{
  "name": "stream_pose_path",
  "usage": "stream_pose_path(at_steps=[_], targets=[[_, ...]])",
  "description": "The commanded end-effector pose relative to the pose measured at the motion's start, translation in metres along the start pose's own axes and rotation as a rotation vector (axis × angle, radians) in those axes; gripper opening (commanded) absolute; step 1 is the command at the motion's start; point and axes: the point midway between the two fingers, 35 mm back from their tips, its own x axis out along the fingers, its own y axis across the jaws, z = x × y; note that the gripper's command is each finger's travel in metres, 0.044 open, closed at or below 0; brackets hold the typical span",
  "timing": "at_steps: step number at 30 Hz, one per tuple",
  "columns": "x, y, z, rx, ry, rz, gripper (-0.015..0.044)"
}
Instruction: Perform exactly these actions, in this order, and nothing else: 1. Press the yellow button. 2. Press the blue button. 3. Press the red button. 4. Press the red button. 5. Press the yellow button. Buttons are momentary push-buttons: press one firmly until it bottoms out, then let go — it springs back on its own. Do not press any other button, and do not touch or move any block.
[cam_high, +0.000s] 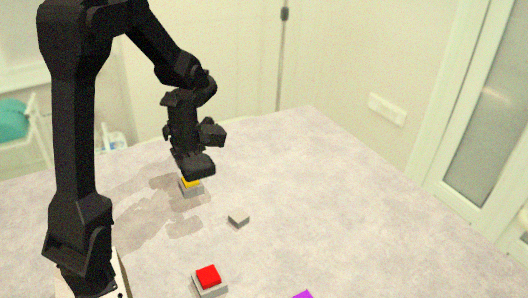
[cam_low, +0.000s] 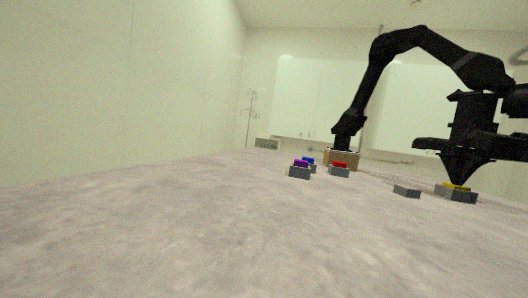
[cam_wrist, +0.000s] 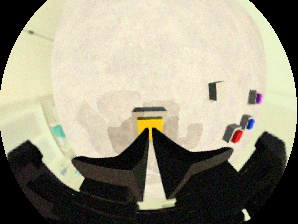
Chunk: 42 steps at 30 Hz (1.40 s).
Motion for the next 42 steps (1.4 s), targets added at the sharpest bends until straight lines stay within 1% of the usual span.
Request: stream_pose_path(at_steps=[1, 15, 16, 18, 19, 24, 25, 28, 29, 35, 37, 42], targets=[[0.002, 0.000, 0.000, -0.004, 0.003, 0.002, 0.0020], [0.002, 0.000, 0.000, -0.004, 0.003, 0.002, 0.0020], [-0.003, 0.000, 0.000, -0.001, 0.000, 0.000, 0.0020], [-0.027, 0.000, 0.000, -0.003, 0.002, 0.002, 0.0020], [-0.031, 0.000, 0.000, -0.004, 0.003, 0.002, 0.0020], [-0.033, 0.000, 0.000, -0.004, 0.003, 0.002, 0.0020], [-0.041, 0.001, 0.000, -0.004, 0.003, 0.002, 0.0020], [-0.083, 0.001, 0.001, -0.004, 0.003, 0.002, 0.0020], [-0.090, 0.000, 0.000, -0.004, 0.003, 0.002, 0.0020], [-0.093, -0.002, 0.001, -0.004, 0.003, 0.002, 0.0020], [-0.093, -0.020, 0.012, -0.004, 0.003, 0.001, 0.0020], [-0.093, -0.090, 0.039, -0.004, 0.005, -0.002, 0.0020]])
